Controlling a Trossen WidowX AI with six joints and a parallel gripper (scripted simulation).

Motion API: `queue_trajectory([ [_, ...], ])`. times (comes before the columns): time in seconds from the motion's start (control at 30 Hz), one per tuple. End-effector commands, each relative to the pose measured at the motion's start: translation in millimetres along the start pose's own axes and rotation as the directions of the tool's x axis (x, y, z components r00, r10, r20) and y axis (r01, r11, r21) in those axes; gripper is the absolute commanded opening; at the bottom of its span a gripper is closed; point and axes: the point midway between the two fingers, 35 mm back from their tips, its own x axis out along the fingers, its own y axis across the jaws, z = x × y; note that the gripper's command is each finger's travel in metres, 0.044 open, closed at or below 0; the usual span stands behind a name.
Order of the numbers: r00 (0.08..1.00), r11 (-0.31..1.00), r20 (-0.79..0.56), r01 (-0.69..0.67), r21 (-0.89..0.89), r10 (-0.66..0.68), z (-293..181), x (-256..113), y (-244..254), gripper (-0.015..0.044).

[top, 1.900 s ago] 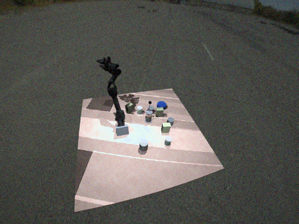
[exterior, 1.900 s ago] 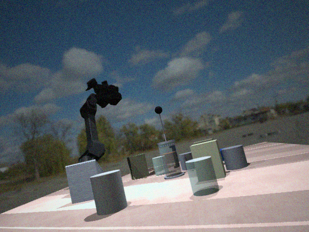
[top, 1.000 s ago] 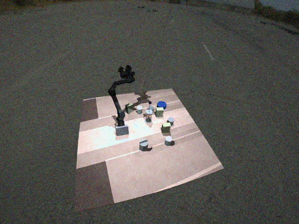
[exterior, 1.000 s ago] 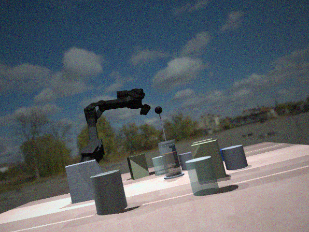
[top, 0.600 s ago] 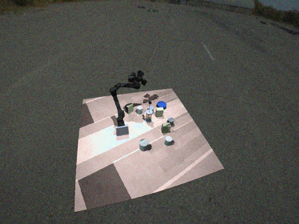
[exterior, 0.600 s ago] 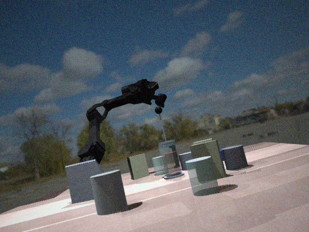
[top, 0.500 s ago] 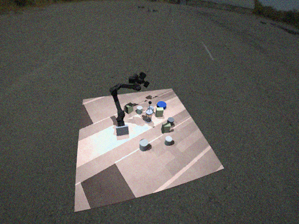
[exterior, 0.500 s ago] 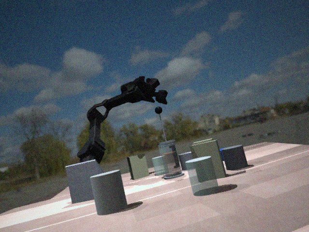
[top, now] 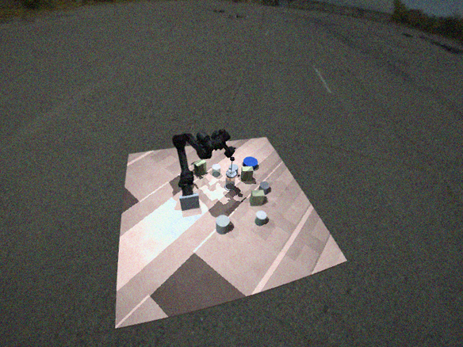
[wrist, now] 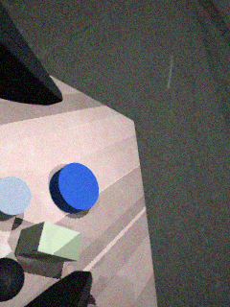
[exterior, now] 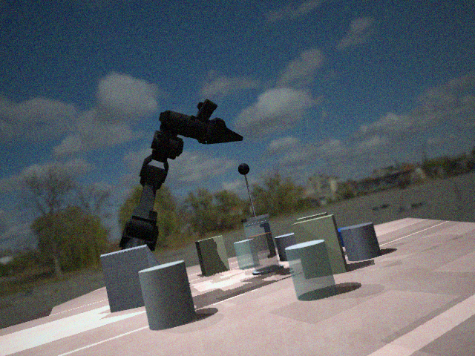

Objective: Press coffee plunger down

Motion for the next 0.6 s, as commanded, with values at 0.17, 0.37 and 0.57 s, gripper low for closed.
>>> queue_trajectory([
  [0.17,0.994,0.995,0.056,0.089,0.047,-0.091,-15.9,-38.2,-37.7,0.0440],
  [0.37,0.988,0.994,0.113,0.102,0.028,-0.104,-3.6,-33.5,-48.8,0.0440],
  [0.57,0.985,0.987,0.093,0.152,-0.042,-0.148,-7.5,-25.9,-62.1,0.0440],
])
